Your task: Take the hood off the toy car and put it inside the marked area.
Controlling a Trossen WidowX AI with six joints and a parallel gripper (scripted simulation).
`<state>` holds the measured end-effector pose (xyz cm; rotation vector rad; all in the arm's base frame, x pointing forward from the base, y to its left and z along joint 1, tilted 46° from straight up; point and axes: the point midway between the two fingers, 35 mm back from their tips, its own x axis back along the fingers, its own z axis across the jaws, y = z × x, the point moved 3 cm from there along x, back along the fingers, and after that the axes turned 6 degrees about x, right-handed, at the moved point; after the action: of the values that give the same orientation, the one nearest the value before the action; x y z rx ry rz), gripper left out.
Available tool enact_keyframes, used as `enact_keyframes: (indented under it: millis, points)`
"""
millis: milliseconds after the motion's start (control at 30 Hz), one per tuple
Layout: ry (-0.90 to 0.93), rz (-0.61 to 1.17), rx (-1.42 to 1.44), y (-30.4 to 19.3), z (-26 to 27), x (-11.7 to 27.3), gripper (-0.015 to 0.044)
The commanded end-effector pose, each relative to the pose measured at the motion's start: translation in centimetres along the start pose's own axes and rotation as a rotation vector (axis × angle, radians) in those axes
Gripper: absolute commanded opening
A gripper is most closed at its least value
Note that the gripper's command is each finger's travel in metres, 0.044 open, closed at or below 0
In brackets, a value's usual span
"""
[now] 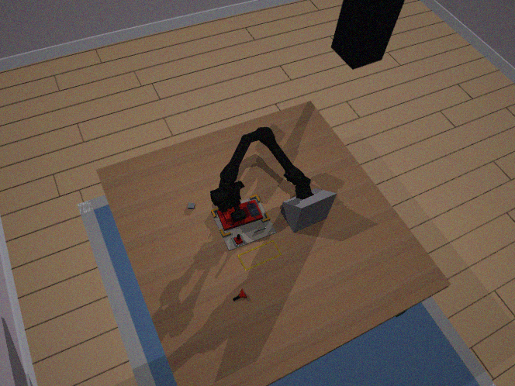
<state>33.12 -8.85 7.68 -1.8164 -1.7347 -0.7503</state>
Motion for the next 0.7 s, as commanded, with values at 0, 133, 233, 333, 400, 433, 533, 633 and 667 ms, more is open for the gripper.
enact_keyframes:
  millis: [0, 133, 233, 333, 400, 433, 533, 633, 667]
  points:
    - [0.003, -0.014, -0.009, 0.4, -0.1, 1.5, 0.0000]
    - [0.004, -0.014, -0.008, 0.3, -0.1, 3.7, 0.0000]
    - [0.003, -0.013, -0.008, 0.3, -0.1, 4.5, 0.0000]
    - [-0.001, -0.008, 0.003, 0.2, 0.3, 3.8, 0.0000]
    - [0.003, -0.010, 0.003, 0.4, 1.2, 3.9, 0.0000]
    - [0.006, -0.011, 0.004, 0.5, 1.8, 3.9, 0.0000]
    - [0.015, -0.014, 0.004, 0.8, 3.9, 4.1, 0.0000]
    - [0.022, -0.016, 0.004, 0.9, 6.0, 4.3, 0.0000]
    - [0.024, -0.016, 0.004, 1.0, 6.7, 4.4, 0.0000]
